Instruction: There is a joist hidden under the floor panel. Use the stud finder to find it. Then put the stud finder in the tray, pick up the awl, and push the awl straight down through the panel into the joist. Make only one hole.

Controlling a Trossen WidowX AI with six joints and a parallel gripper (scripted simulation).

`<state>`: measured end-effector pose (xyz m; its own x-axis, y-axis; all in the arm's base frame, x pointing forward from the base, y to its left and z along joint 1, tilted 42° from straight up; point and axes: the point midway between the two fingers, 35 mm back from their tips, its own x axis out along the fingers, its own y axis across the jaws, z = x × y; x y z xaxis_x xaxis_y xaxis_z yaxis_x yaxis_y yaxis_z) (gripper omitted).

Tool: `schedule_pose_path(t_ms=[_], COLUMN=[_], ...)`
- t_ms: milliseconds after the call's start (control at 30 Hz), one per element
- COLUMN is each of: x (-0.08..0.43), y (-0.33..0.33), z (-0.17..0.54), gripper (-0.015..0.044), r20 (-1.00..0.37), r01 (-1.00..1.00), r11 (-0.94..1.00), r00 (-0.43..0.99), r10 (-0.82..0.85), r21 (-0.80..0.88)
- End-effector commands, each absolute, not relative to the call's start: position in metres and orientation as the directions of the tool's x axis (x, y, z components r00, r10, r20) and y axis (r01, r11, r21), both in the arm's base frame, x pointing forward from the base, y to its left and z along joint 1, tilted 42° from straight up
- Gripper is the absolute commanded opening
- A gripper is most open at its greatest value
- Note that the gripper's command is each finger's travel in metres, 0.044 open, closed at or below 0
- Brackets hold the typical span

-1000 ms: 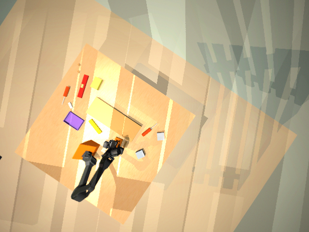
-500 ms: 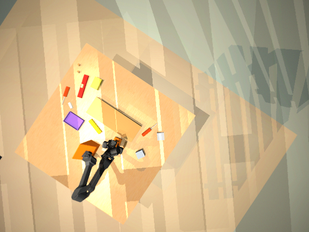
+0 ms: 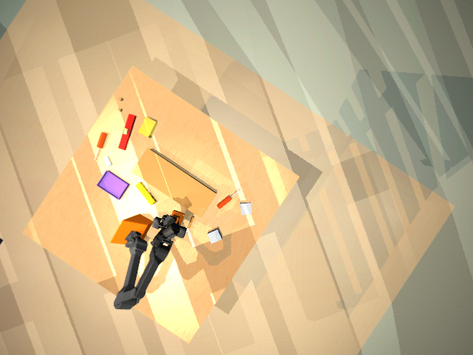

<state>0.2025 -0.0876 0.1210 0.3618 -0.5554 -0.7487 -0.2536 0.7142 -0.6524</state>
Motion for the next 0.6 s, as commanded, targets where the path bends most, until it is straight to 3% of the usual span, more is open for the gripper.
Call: schedule_pose_path(t_ms=[0, 300, 567], x=[0.2, 0.194, 0.218], y=[-0.078, -0.067, -0.066], z=[0.137, 0.154, 0.17], gripper=[0.0, 0.0, 0.0], r20=[-0.738, -0.73, -0.723], r01=[-0.242, -0.241, -0.208], r11=[0.709, 0.702, 0.71], r00=[0.376, 0.382, 0.386], r10=[-0.56, -0.566, -0.573], r21=[-0.662, -0.671, -0.673])
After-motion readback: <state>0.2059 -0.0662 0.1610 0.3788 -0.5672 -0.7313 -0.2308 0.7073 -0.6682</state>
